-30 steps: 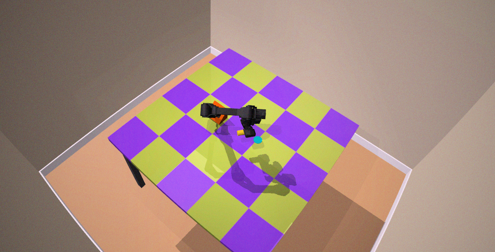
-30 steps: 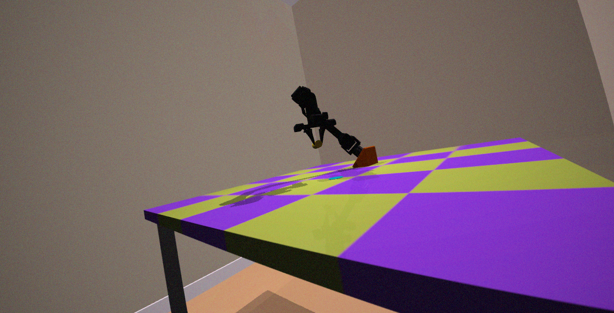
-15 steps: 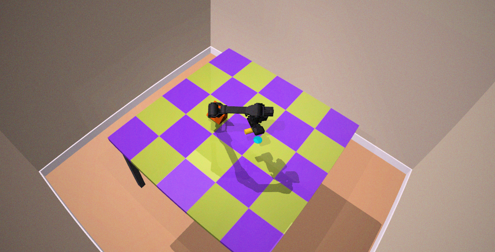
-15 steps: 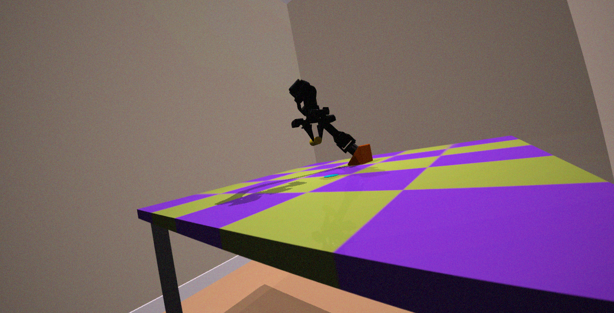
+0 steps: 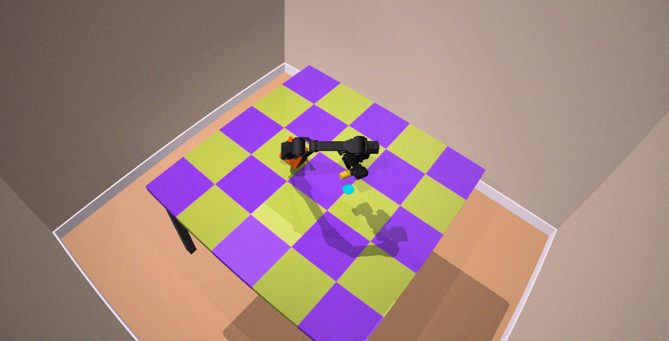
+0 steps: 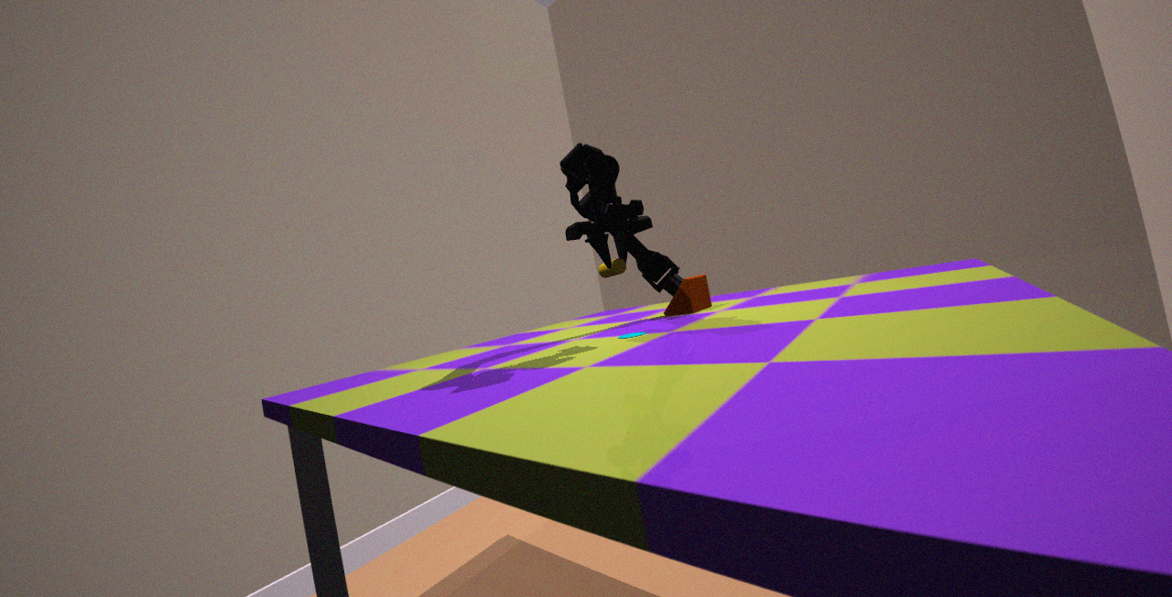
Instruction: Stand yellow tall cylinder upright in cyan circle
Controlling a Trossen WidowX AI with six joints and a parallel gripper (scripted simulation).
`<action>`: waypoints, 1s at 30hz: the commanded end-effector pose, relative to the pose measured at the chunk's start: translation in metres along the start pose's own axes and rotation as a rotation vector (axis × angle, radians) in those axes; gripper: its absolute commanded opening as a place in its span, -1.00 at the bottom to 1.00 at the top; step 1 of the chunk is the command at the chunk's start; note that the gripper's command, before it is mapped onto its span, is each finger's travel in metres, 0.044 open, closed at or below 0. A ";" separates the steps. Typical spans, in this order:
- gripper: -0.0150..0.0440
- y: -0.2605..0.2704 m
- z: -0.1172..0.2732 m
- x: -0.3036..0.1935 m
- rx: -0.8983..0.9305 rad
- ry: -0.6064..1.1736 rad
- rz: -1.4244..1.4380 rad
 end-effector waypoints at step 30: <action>-0.14 0.000 -0.020 -0.003 0.181 -0.119 -0.005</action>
Point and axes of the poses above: the point midway between the two fingers, 35 mm back from their tips, its own z axis back along the fingers, its own y axis across the jaws, x = y × z, the point moved 5 cm from there along z, back along the fingers, and after that the axes turned 13 degrees about -z, right-handed, at the moved point
